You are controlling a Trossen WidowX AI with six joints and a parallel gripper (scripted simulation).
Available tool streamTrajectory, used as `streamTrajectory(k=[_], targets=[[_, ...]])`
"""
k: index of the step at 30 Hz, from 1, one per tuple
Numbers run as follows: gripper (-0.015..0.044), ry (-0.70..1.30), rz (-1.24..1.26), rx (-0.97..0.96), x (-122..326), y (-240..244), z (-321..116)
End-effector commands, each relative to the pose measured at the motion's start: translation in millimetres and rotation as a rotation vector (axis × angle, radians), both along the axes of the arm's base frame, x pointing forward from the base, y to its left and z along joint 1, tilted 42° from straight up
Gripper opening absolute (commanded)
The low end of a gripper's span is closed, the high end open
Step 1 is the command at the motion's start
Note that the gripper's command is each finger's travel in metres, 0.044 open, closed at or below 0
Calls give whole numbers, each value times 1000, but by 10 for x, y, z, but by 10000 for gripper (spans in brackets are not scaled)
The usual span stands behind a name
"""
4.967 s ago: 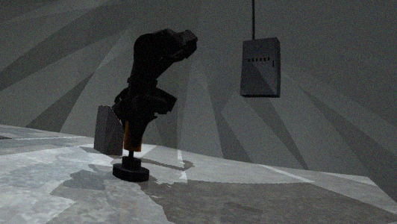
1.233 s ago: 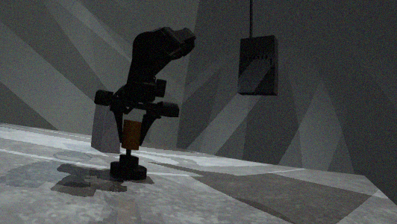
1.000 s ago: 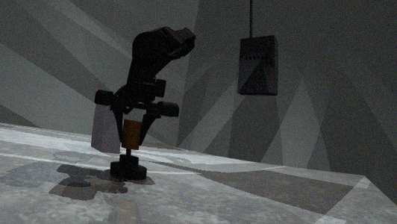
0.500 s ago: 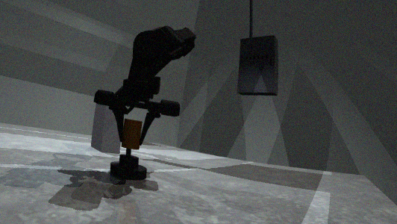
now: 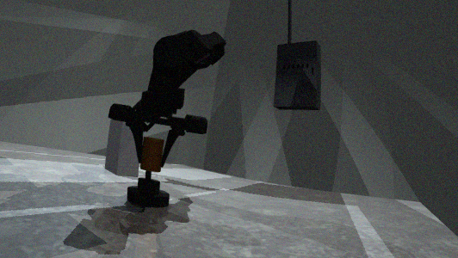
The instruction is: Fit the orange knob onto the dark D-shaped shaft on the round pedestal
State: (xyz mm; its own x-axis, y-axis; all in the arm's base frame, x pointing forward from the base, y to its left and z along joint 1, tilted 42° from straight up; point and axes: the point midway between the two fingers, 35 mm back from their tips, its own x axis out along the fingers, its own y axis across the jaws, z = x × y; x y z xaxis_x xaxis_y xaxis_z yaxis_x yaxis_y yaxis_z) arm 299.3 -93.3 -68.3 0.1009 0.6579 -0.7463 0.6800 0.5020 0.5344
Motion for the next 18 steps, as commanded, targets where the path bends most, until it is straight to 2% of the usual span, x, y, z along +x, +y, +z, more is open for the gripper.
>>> streamTrajectory(k=[1, 18], targets=[[0, 0, -4, -3, 12, -17, 9], [0, 0, -4, -3, -5, 18, -24]])
